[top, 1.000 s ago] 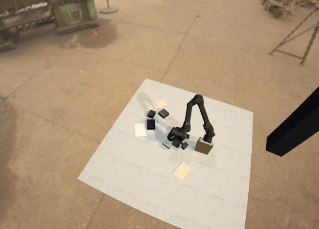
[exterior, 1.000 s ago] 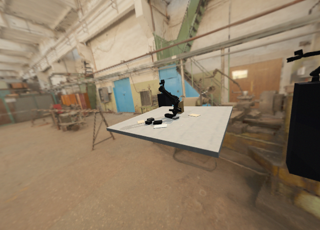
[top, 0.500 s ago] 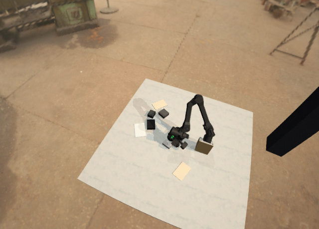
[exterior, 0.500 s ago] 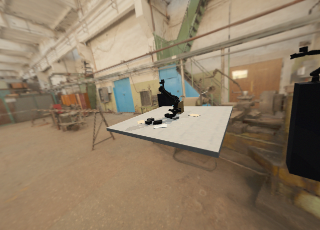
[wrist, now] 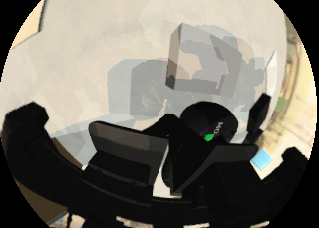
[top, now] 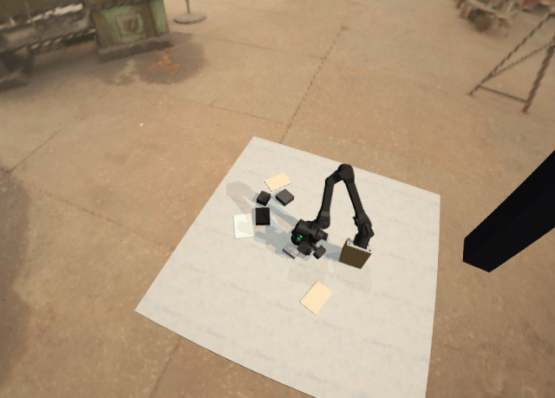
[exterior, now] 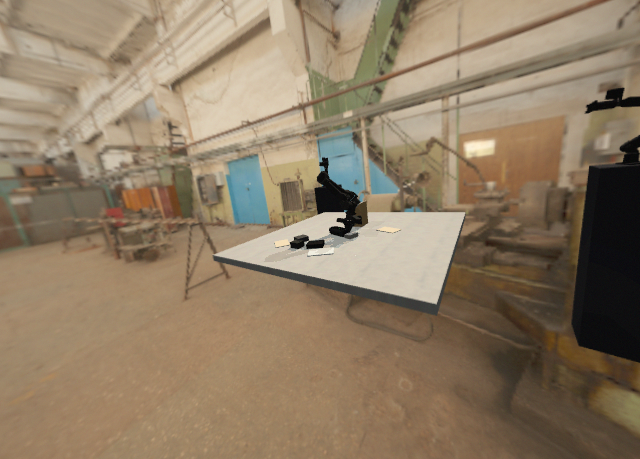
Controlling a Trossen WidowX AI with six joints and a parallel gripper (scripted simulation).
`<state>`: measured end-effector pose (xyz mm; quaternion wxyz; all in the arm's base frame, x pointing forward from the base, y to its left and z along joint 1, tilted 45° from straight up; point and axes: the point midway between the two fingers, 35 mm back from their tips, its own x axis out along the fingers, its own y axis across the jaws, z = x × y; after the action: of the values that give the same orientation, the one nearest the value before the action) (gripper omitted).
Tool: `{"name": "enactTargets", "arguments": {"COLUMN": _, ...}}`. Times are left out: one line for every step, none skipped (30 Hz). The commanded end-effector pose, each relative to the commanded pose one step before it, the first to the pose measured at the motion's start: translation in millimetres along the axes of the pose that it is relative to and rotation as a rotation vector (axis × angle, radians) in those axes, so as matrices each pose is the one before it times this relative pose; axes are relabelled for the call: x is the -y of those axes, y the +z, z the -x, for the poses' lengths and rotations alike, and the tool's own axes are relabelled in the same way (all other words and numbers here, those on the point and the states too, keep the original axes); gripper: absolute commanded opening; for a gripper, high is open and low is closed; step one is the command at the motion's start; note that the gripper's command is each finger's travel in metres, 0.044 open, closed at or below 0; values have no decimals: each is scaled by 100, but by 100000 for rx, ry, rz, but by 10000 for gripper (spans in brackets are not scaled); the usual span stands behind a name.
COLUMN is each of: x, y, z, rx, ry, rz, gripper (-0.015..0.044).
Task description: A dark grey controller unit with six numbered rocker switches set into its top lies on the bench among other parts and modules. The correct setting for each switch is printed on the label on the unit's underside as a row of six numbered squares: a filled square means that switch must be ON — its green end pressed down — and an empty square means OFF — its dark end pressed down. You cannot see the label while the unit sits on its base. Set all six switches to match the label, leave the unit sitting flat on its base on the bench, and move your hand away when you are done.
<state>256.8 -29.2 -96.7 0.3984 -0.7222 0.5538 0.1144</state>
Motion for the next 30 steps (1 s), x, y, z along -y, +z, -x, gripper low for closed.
{"name": "enactTargets", "arguments": {"x": 378, "y": -26, "z": -109, "rx": -254, "ry": -183, "rz": -151, "gripper": 0}}
{"name": "enactTargets", "arguments": {"x": 98, "y": 12, "z": -29, "rx": 7, "ry": 4, "rz": -4, "gripper": 0}}
{"name": "enactTargets", "arguments": {"x": 115, "y": 14, "z": -34, "rx": 8, "ry": 5, "rz": -4, "gripper": 0}}
{"name": "enactTargets", "arguments": {"x": 121, "y": 14, "z": -36, "rx": 8, "ry": 5, "rz": -5, "gripper": 0}}
{"name": "enactTargets", "arguments": {"x": 122, "y": 13, "z": -36, "rx": 7, "ry": 4, "rz": -5, "gripper": 0}}
{"name": "enactTargets", "arguments": {"x": 123, "y": 12, "z": -36, "rx": 7, "ry": 4, "rz": -4, "gripper": 0}}
{"name": "enactTargets", "arguments": {"x": 123, "y": 11, "z": -37, "rx": 6, "ry": 3, "rz": -4, "gripper": 0}}
{"name": "enactTargets", "arguments": {"x": 123, "y": 11, "z": -37, "rx": 6, "ry": 3, "rz": -4, "gripper": 0}}
{"name": "enactTargets", "arguments": {"x": 123, "y": 10, "z": -37, "rx": 5, "ry": 2, "rz": -4, "gripper": 0}}
{"name": "enactTargets", "arguments": {"x": 124, "y": 9, "z": -37, "rx": 5, "ry": 2, "rz": -4, "gripper": 0}}
{"name": "enactTargets", "arguments": {"x": 120, "y": 8, "z": -36, "rx": 4, "ry": 1, "rz": -4, "gripper": 0}}
{"name": "enactTargets", "arguments": {"x": 121, "y": 7, "z": -36, "rx": 4, "ry": 1, "rz": -4, "gripper": 0}}
{"name": "enactTargets", "arguments": {"x": 121, "y": 7, "z": -36, "rx": 3, "ry": 0, "rz": -4, "gripper": 0}}
{"name": "enactTargets", "arguments": {"x": 121, "y": 6, "z": -36, "rx": 3, "ry": 0, "rz": -4, "gripper": 0}}
{"name": "enactTargets", "arguments": {"x": 121, "y": 5, "z": -36, "rx": 2, "ry": -1, "rz": -4, "gripper": 0}}
{"name": "enactTargets", "arguments": {"x": 121, "y": 4, "z": -36, "rx": 2, "ry": -1, "rz": -4, "gripper": 0}}
{"name": "enactTargets", "arguments": {"x": 122, "y": 3, "z": -36, "rx": 1, "ry": -2, "rz": -4, "gripper": 0}}
{"name": "enactTargets", "arguments": {"x": 126, "y": 3, "z": -38, "rx": 1, "ry": -2, "rz": -4, "gripper": 0}}
{"name": "enactTargets", "arguments": {"x": 127, "y": 2, "z": -38, "rx": 0, "ry": -3, "rz": -3, "gripper": 0}}
{"name": "enactTargets", "arguments": {"x": 122, "y": 1, "z": -37, "rx": 0, "ry": -3, "rz": -3, "gripper": 0}}
{"name": "enactTargets", "arguments": {"x": 122, "y": 0, "z": -37, "rx": -1, "ry": -4, "rz": -3, "gripper": 0}}
{"name": "enactTargets", "arguments": {"x": 122, "y": 0, "z": -37, "rx": -2, "ry": -4, "rz": -3, "gripper": 0}}
{"name": "enactTargets", "arguments": {"x": 122, "y": -1, "z": -37, "rx": -2, "ry": -4, "rz": -3, "gripper": 0}}
{"name": "enactTargets", "arguments": {"x": -959, "y": 129, "z": 555, "rx": 444, "ry": 231, "rz": 1495, "gripper": 0}}
{"name": "enactTargets", "arguments": {"x": -143, "y": 89, "z": 588, "rx": 209, "ry": 141, "rz": -168, "gripper": 0}}
{"name": "enactTargets", "arguments": {"x": -253, "y": 95, "z": 981, "rx": 217, "ry": 171, "rz": -266, "gripper": 0}}
{"name": "enactTargets", "arguments": {"x": -340, "y": 23, "z": 1239, "rx": 52, "ry": 83, "rz": -319, "gripper": 0}}
{"name": "enactTargets", "arguments": {"x": -353, "y": -85, "z": 1232, "rx": -180, "ry": -90, "rz": -309, "gripper": 0}}
{"name": "enactTargets", "arguments": {"x": -281, "y": -144, "z": 967, "rx": -293, "ry": -211, "rz": -243, "gripper": 0}}
{"name": "enactTargets", "arguments": {"x": -166, "y": -120, "z": 576, "rx": -234, "ry": -191, "rz": -148, "gripper": 0}}
